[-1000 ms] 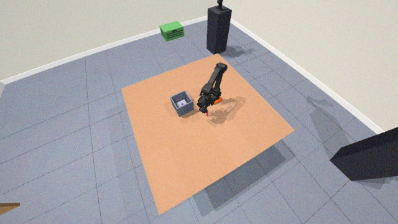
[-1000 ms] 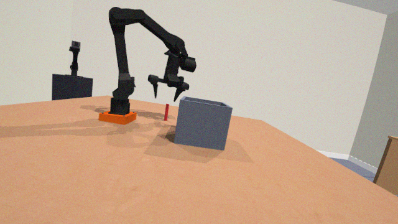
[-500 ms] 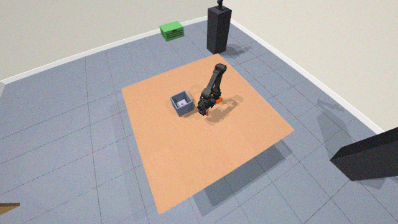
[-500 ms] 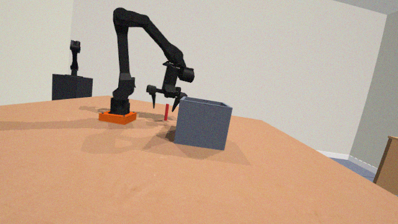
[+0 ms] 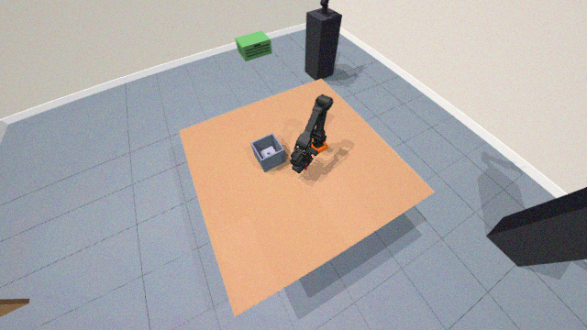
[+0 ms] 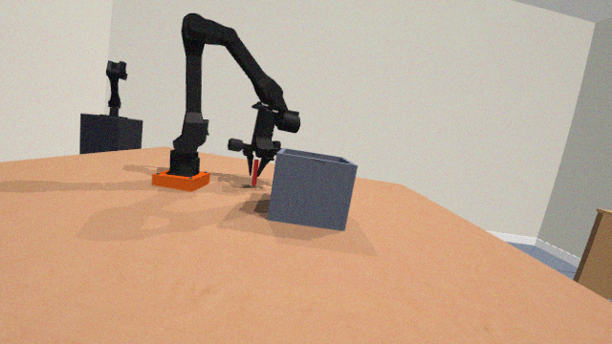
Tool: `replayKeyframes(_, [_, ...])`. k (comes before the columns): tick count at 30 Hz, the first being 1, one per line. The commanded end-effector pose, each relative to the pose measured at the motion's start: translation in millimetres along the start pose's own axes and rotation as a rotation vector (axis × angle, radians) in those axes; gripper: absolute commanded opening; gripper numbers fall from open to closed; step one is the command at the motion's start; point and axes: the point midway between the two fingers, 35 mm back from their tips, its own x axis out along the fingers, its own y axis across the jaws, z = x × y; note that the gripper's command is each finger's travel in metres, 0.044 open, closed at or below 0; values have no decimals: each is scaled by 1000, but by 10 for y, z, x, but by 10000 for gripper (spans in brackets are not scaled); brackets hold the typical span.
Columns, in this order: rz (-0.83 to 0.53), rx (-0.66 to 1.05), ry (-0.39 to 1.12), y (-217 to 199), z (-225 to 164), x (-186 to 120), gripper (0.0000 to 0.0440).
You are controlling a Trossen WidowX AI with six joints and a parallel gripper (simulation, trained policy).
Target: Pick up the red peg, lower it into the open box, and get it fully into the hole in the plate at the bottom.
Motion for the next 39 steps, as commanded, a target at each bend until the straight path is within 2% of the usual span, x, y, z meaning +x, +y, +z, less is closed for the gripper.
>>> replayKeyframes(1, [9,-27,3,47,-13,-6,12])
replayKeyframes(2, [12,-33,6,57,-19,-14,0])
replayKeyframes(20, [149,-30,95,193,-42,-411,0])
replayKeyframes(39, [317,-78,86,322,122,-1141,0])
